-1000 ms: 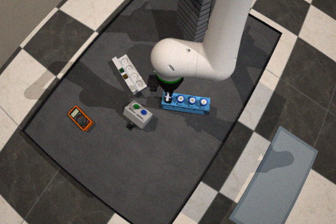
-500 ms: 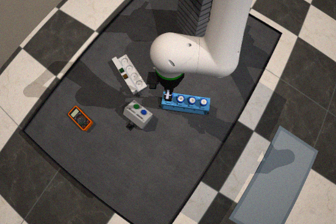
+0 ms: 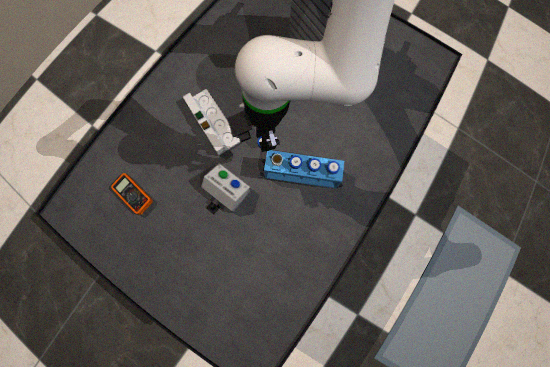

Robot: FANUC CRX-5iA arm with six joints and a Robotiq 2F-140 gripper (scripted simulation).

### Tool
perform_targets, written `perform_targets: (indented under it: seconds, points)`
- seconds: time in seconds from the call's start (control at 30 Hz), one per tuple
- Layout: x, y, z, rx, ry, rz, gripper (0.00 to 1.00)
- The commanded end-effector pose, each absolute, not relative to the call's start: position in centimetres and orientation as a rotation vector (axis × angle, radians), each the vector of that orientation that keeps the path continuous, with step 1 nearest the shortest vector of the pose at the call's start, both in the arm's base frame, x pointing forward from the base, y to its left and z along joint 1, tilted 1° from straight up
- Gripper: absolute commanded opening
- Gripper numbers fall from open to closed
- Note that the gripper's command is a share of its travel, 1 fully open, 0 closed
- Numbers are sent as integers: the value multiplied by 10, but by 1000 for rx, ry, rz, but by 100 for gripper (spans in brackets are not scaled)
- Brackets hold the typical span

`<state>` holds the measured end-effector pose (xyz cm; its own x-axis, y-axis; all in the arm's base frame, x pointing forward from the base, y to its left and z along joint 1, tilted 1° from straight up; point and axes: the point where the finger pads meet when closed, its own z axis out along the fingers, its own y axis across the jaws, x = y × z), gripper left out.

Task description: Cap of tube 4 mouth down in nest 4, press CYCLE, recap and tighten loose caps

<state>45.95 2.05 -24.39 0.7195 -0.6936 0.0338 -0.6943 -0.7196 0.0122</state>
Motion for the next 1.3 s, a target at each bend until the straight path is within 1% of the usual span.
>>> perform_targets:
  seconds: [0.0, 0.3, 0.37, 0.87, 0.93, 1.17, 1.27]
  points:
    - [453, -10, -243, 3057, -790, 9, 30]
    - [434, -76, -244, 3057, -790, 9, 30]
    - [434, -76, -244, 3057, -790, 9, 30]
    - [398, -196, -246, 3057, -790, 9, 30]
    - [398, -196, -246, 3057, -790, 9, 30]
    - [381, -252, -247, 3057, -790, 9, 30]
    - [381, -252, -247, 3057, -790, 9, 30]
